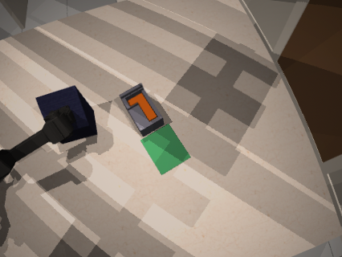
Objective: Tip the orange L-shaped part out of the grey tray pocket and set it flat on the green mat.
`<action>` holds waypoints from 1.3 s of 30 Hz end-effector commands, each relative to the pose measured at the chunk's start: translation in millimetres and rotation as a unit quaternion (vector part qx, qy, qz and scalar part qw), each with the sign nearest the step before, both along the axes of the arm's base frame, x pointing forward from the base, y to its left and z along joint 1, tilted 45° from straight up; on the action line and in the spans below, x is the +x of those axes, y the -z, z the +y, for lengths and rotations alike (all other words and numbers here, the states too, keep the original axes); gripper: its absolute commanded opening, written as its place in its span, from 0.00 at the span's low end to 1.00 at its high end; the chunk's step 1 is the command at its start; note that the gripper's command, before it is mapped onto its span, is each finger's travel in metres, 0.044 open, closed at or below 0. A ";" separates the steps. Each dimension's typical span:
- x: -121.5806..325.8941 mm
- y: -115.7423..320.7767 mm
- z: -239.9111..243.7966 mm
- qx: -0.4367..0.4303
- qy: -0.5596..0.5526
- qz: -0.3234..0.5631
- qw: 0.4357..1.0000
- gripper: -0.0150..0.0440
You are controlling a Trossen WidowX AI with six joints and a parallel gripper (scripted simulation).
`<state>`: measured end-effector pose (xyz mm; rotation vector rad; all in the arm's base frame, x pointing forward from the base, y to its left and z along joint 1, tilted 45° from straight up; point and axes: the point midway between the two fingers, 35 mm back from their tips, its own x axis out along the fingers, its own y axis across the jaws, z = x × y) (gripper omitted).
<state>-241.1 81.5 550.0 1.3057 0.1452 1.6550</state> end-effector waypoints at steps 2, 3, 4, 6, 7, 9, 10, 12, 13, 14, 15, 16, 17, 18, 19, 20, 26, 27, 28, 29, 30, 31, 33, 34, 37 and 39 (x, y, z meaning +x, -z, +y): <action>10.1 -4.7 -0.6 0.003 0.005 0.009 1.000 0.84; 22.7 -10.2 -1.4 0.007 0.011 0.021 1.000 0.80; 36.7 -15.4 -1.8 0.011 0.020 0.030 0.999 0.75; 80.4 -29.5 -3.7 0.020 0.042 0.069 0.997 0.67; 89.1 -31.7 -3.9 0.021 0.047 0.077 0.996 0.62; 113.6 -36.7 -4.4 0.024 0.061 0.098 0.993 0.56; 128.6 -39.1 -4.5 0.025 0.069 0.111 0.991 0.56; 162.7 -41.4 -4.6 0.025 0.085 0.145 0.985 0.56; 180.6 -37.6 -1.6 0.011 0.094 0.155 0.983 0.56; 198.8 -37.3 -1.6 0.014 0.104 0.172 0.980 0.56; 217.1 -36.8 -1.0 0.012 0.115 0.188 0.975 0.56; 235.4 -35.1 -0.3 0.009 0.128 0.202 0.971 0.56; 253.3 -32.8 1.1 0.004 0.140 0.218 0.966 0.56; 270.8 -29.2 2.5 -0.002 0.152 0.232 0.961 0.56; 287.9 -25.2 4.1 -0.008 0.163 0.248 0.955 0.56; 304.7 -20.8 5.6 -0.015 0.175 0.262 0.949 0.56; 395.9 17.8 20.1 -0.087 0.251 0.307 0.914 0.56; 410.0 26.9 22.1 -0.099 0.261 0.321 0.905 0.56; 424.1 36.3 23.9 -0.112 0.273 0.333 0.896 0.56; 437.9 46.5 25.7 -0.126 0.284 0.346 0.885 0.56; 451.2 57.6 27.7 -0.141 0.295 0.357 0.875 0.56; 463.8 69.3 30.0 -0.157 0.305 0.369 0.864 0.56; 486.9 95.1 34.2 -0.191 0.322 0.393 0.839 0.56; 498.0 108.6 35.9 -0.209 0.332 0.405 0.826 0.56; 527.3 151.8 40.1 -0.266 0.355 0.435 0.783 0.56; 544.1 182.4 42.2 -0.309 0.371 0.449 0.752 0.56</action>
